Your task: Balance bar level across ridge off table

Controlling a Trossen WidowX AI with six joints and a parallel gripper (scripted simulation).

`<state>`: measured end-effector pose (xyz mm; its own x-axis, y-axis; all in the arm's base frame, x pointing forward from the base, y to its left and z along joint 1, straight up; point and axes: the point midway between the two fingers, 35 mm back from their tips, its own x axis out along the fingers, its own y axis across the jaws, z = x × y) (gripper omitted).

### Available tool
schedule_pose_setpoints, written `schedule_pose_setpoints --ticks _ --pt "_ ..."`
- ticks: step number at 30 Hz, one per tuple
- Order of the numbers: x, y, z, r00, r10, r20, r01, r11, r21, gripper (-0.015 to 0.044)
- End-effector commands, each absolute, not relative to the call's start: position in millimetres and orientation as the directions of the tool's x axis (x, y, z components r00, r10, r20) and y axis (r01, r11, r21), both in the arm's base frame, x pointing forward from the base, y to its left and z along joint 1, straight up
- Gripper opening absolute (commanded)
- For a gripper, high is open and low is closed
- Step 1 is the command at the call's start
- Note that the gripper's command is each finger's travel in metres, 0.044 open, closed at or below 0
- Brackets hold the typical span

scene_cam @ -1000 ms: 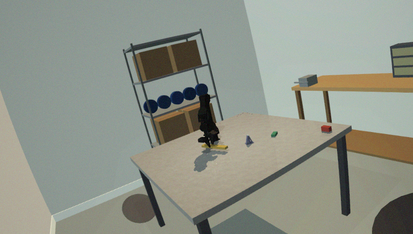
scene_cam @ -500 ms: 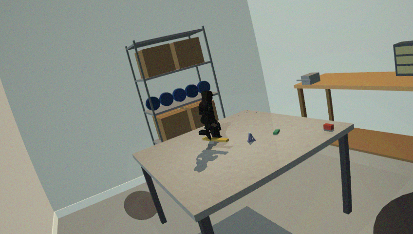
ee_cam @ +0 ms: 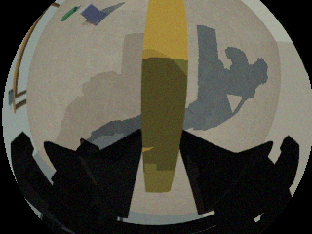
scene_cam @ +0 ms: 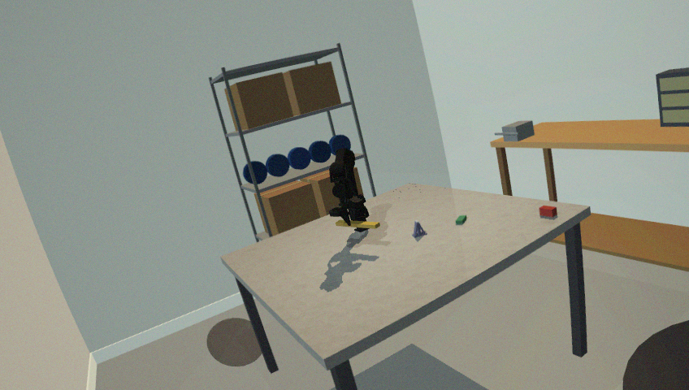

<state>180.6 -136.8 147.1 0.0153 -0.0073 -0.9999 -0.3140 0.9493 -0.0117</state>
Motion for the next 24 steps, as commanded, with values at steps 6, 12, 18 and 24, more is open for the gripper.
schedule_pose_setpoints --ticks 6,12,18,24 --pt "185.1 -132.7 160.6 0.019 -0.013 -1.0 -0.344 0.939 -0.019 0.0" --pt "200.8 -124.2 162.6 0.02 -0.013 -1.0 -0.405 0.914 -0.02 0.0" --pt "216.1 -114.2 164.4 0.022 -0.012 -1.0 -0.465 0.885 -0.02 0.0" --pt "231.1 -102.9 165.9 0.023 -0.01 -1.0 -0.523 0.852 -0.021 0.0"
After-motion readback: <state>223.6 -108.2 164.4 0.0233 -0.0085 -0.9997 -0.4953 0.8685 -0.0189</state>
